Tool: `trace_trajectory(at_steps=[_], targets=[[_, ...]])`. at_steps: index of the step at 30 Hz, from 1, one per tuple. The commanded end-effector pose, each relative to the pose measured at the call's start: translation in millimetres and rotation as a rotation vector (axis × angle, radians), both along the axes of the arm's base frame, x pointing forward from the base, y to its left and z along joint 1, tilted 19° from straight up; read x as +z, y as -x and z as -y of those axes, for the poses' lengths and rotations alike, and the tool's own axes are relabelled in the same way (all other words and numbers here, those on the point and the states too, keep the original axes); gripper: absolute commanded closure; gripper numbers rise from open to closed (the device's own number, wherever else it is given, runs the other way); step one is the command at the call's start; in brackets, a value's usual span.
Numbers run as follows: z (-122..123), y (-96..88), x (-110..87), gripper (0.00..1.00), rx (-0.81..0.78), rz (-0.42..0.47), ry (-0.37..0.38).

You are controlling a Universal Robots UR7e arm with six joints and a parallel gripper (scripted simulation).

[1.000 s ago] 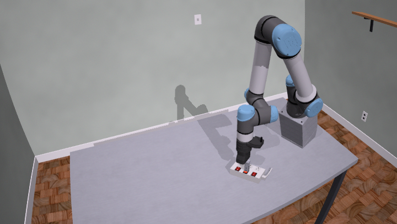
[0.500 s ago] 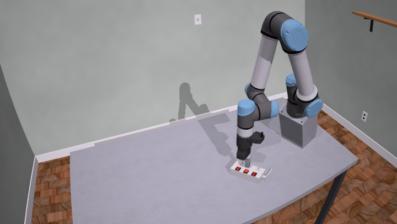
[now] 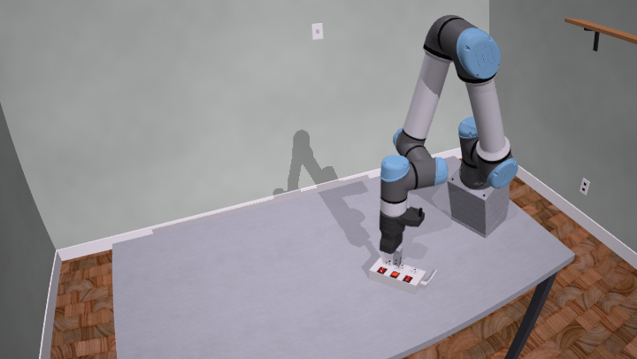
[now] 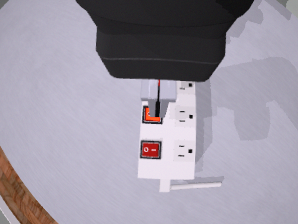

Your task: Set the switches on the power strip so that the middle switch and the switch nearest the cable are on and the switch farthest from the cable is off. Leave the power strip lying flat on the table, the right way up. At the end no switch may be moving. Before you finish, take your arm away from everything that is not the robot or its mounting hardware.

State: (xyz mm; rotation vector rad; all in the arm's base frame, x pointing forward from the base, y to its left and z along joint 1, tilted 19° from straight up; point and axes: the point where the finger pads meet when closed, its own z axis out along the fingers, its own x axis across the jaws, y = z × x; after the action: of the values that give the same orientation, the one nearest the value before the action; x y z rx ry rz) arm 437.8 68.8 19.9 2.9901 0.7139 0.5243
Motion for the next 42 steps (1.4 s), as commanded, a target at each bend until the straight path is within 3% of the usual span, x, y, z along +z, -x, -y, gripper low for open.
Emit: trace_trajectory(at_steps=[1, 10, 17, 42], targets=[[0.0, -0.2, 0.4, 1.00, 0.000, 0.001, 0.000], [-0.4, 0.1, 0.5, 1.00, 0.000, 0.001, 0.000], [-39.8, 24.2, 8.9, 1.00, 0.000, 0.001, 0.000], [-40.2, 24.5, 9.0, 1.00, 0.000, 0.001, 0.000]])
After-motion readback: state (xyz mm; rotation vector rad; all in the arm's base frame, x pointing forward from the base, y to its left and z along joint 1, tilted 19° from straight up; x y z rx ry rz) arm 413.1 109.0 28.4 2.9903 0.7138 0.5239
